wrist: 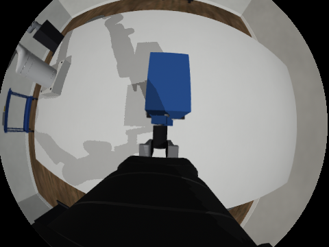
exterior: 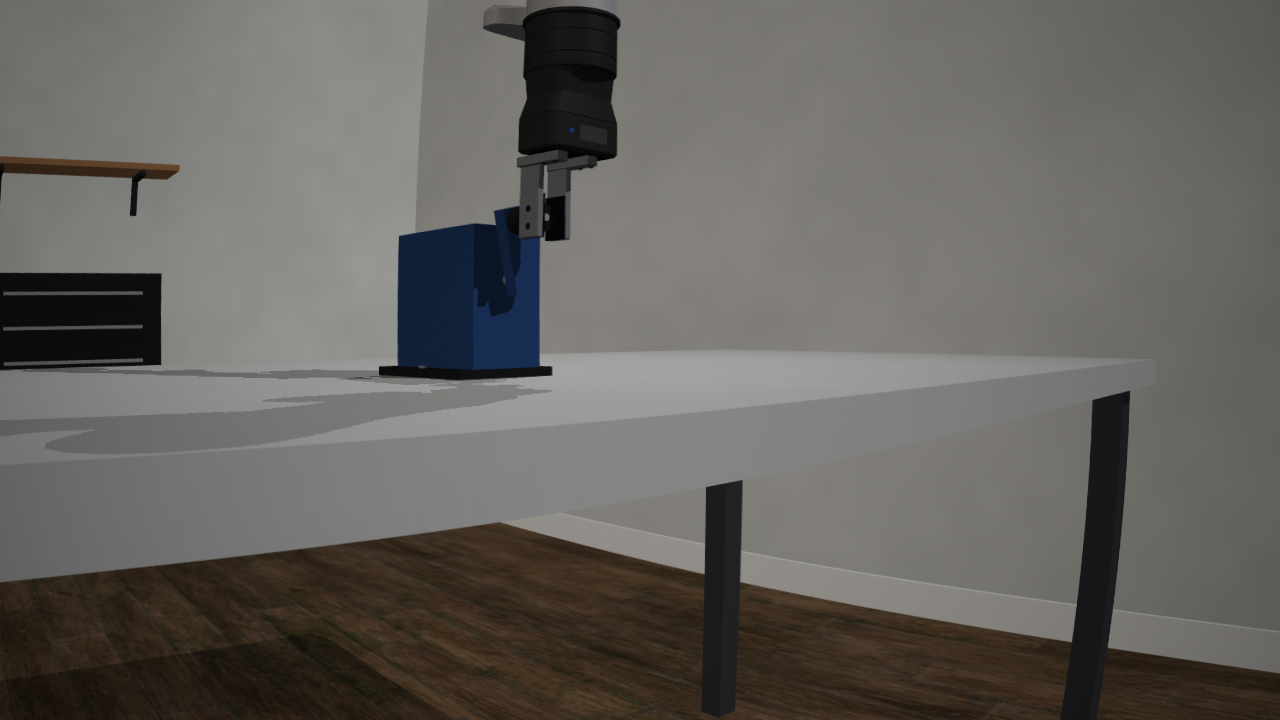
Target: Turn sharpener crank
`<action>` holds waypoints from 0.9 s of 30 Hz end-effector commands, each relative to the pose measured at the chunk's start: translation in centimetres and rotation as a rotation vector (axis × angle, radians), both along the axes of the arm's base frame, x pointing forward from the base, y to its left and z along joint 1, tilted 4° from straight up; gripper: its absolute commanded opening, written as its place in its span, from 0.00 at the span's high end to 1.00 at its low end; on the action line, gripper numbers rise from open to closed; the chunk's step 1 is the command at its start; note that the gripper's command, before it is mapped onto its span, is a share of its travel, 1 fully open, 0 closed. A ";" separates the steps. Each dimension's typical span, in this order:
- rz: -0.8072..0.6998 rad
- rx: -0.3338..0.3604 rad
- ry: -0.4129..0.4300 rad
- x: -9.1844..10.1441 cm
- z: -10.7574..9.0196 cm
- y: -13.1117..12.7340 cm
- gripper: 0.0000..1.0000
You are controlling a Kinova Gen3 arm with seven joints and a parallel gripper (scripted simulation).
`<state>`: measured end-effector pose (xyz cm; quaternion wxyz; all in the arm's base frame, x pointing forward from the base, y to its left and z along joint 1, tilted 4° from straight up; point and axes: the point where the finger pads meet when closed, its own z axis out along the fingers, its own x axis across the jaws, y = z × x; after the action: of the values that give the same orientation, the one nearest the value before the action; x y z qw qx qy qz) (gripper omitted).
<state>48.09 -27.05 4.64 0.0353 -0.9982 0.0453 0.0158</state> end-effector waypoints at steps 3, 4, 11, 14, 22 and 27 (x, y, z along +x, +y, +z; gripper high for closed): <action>0.000 -0.002 -0.005 0.3 0.2 -0.1 1.00; 0.000 -0.002 -0.005 0.4 0.2 -0.1 1.00; 0.000 -0.002 -0.005 1.1 0.2 -0.1 1.00; 0.000 -0.002 -0.005 1.6 0.2 -0.2 1.00; 0.000 -0.002 -0.005 2.6 -0.1 -0.3 1.00; 0.000 -0.002 -0.005 3.5 -0.5 -0.3 1.00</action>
<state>51.04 -27.29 4.32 0.0354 -0.9982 0.0466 0.0157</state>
